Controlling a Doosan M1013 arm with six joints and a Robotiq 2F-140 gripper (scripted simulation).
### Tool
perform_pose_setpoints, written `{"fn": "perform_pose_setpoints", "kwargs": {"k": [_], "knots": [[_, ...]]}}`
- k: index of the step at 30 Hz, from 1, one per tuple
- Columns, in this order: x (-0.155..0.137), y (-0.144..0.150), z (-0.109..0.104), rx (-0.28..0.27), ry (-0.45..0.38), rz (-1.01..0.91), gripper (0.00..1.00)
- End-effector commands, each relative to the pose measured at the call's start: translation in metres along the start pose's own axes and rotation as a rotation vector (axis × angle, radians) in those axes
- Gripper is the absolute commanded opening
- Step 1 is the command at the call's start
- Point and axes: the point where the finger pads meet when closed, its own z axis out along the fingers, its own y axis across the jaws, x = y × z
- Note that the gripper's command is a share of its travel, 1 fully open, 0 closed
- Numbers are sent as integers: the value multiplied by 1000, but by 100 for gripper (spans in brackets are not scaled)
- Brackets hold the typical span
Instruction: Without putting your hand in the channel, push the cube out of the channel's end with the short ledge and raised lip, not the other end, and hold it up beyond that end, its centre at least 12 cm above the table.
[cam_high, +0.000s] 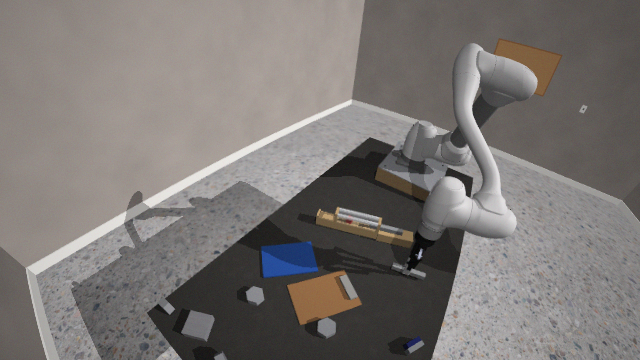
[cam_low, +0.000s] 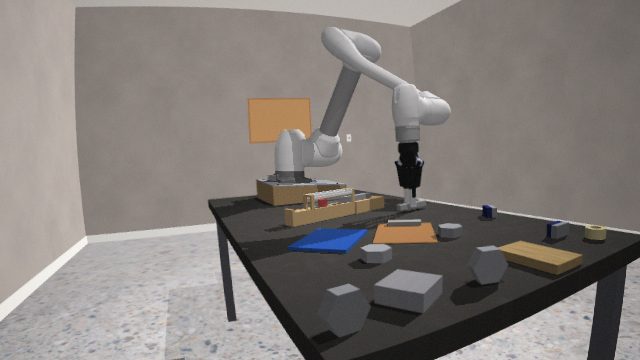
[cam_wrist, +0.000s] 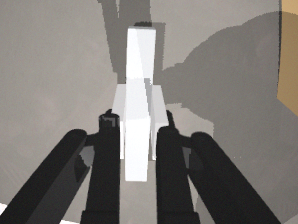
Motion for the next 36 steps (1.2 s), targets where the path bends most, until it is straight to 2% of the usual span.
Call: {"fn": "perform_pose_setpoints", "kwargs": {"k": [1, 6, 9, 36], "knots": [[-4, 0, -28, 0, -2, -3, 0], [-4, 0, -83, 0, -2, -3, 0], [-4, 0, -99, 0, -2, -3, 0], [-4, 0, -100, 0, -2, -3, 0]]}}
